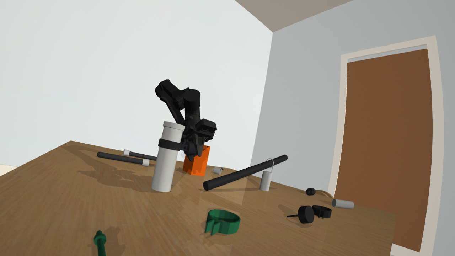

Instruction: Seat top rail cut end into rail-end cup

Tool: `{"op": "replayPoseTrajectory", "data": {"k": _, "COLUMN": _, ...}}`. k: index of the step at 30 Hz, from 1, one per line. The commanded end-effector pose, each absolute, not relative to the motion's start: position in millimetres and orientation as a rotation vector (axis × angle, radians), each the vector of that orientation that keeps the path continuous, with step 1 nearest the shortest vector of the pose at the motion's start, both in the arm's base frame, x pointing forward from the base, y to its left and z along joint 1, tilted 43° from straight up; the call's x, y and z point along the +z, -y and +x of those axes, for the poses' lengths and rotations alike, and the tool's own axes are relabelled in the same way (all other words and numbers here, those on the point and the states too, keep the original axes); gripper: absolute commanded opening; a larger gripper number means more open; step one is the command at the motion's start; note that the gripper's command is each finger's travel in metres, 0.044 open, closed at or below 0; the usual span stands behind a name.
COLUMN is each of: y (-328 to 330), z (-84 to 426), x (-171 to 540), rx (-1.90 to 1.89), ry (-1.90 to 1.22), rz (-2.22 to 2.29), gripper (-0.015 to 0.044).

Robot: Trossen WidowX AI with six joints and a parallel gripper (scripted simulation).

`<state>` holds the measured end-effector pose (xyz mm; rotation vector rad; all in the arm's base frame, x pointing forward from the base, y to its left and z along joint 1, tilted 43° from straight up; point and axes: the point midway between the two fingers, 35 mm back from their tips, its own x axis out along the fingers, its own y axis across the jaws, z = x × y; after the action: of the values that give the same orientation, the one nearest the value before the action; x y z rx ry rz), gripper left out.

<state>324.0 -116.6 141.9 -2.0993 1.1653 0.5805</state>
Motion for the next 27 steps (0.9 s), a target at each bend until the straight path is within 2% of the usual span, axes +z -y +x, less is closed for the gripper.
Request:
{"op": "replayPoseTrajectory", "data": {"k": 1, "y": 113.1, "z": 324.1, "x": 141.8, "rx": 0.582, "ry": -1.165, "rz": -2.098, "gripper": 0.0315}}
{"op": "replayPoseTrajectory", "data": {"k": 6, "y": 97.4, "z": 324.1, "x": 141.7, "rx": 0.590, "ry": -1.162, "rz": -2.095, "gripper": 0.0440}}
{"op": "replayPoseTrajectory", "data": {"k": 19, "y": 64.1, "z": 321.2, "x": 141.1, "rx": 0.602, "ry": -1.154, "rz": -2.094, "gripper": 0.0440}}
{"op": "replayPoseTrajectory", "data": {"k": 27, "y": 18.8, "z": 320.1, "x": 131.4, "rx": 0.303, "ry": -1.198, "rz": -1.647, "gripper": 0.0440}}
